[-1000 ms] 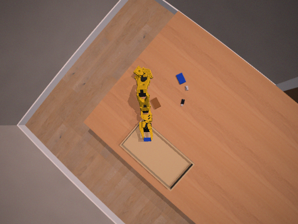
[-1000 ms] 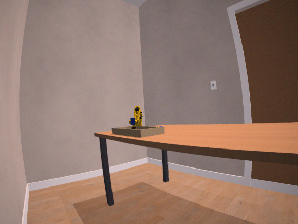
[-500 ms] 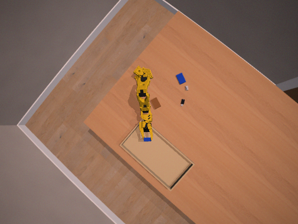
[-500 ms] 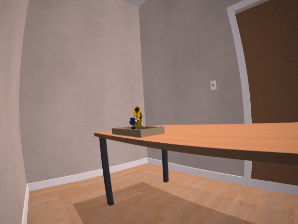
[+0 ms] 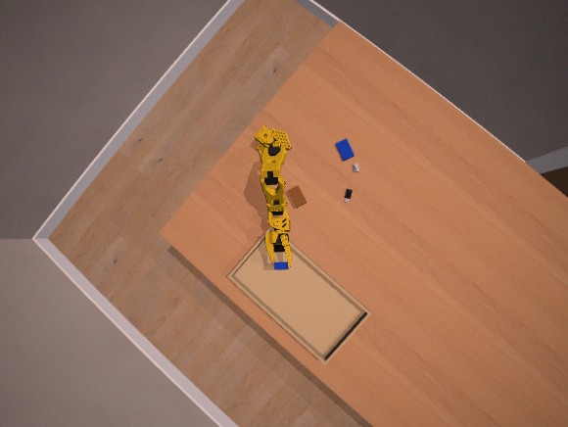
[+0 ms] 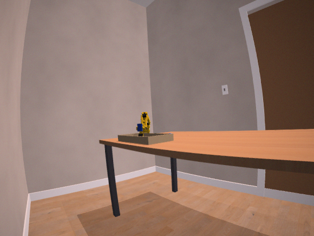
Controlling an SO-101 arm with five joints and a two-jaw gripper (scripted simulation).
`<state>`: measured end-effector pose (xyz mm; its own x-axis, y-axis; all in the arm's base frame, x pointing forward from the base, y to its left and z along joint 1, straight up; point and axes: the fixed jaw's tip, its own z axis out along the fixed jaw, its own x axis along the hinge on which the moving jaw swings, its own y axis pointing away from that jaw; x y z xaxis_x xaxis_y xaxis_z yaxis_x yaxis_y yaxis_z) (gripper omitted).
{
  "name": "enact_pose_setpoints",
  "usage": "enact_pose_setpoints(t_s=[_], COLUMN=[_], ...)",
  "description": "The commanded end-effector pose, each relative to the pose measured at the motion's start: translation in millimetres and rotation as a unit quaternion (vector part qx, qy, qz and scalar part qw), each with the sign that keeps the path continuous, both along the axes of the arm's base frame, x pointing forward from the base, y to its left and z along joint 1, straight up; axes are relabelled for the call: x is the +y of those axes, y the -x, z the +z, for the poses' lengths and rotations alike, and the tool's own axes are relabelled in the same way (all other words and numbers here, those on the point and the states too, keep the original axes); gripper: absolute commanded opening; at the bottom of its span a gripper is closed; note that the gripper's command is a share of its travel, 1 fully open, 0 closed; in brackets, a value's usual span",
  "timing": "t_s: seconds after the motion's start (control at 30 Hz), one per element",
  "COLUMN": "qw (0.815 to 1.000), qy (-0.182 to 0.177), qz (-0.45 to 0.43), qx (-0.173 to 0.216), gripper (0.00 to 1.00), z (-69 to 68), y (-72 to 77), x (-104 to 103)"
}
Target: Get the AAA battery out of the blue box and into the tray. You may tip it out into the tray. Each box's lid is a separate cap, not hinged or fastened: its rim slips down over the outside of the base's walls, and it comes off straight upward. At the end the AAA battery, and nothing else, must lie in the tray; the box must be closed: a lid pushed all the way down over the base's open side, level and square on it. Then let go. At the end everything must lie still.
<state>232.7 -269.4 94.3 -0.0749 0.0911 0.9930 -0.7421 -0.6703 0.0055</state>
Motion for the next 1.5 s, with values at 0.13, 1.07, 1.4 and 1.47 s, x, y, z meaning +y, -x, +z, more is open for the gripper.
enact_pose_setpoints(t_s=[0.13, 1.07, 1.4, 1.47], qw=[0.999, 0.997, 0.997, 0.997], qy=[0.032, 0.048, 0.048, 0.048], qz=[0.009, 0.009, 0.009, 0.009], qx=[-0.039, -0.054, -0.054, -0.054], gripper=[0.2, 0.2, 0.2, 0.2], z=[20.5, 25.4, 25.4, 25.4], y=[-3.4, 0.2, 0.2, 0.2], x=[4.2, 7.9, 7.9, 7.9])
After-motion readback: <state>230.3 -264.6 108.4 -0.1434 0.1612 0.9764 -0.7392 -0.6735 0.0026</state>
